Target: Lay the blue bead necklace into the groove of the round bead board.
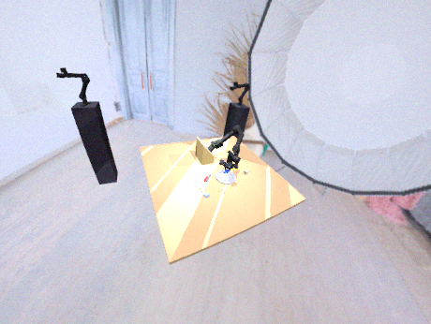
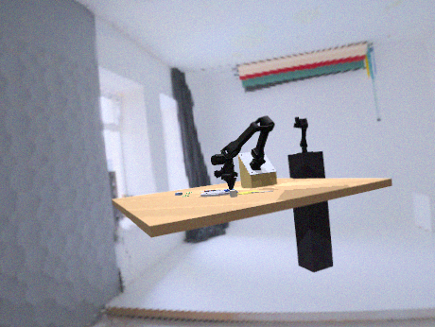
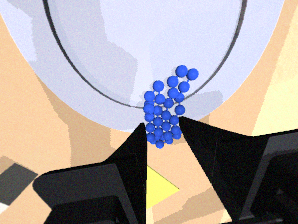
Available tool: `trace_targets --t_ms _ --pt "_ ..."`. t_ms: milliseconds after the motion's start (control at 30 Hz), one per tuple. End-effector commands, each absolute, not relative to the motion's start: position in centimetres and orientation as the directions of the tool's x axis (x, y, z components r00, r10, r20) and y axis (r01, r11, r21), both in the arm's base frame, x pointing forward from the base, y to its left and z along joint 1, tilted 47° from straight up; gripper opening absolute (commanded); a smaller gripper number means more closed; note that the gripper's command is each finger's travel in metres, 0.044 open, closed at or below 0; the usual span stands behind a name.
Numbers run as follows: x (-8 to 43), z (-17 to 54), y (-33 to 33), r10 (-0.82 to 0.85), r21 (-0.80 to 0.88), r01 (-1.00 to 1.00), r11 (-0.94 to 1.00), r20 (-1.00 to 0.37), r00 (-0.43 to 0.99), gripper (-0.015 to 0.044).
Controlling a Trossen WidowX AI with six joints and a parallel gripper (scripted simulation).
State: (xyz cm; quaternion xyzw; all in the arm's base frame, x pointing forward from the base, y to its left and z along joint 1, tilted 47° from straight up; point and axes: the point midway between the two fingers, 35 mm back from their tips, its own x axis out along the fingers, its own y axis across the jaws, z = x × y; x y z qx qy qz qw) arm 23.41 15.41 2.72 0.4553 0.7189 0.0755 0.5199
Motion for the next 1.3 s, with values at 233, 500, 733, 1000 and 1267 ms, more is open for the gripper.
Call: trace_targets --t_ms 233,500,733,1000,1267 --pt "23.4 2.8 15.4 0.734 0.583 0.575 0.574 -0.678 -0.046 0.0003" --pt "23.4 3.0 15.1 0.733 0.582 0.575 0.575 -0.679 -0.046 0.0" --pt "23.5 4.3 13.5 0.731 0.578 0.579 0.575 -0.681 -0.046 0.0" --pt "24.8 4.0 13.2 0.731 0.578 0.578 0.575 -0.681 -0.046 0.0" --pt "27.2 3.1 12.5 0.73 0.579 0.578 0.576 -0.682 -0.045 0.0"
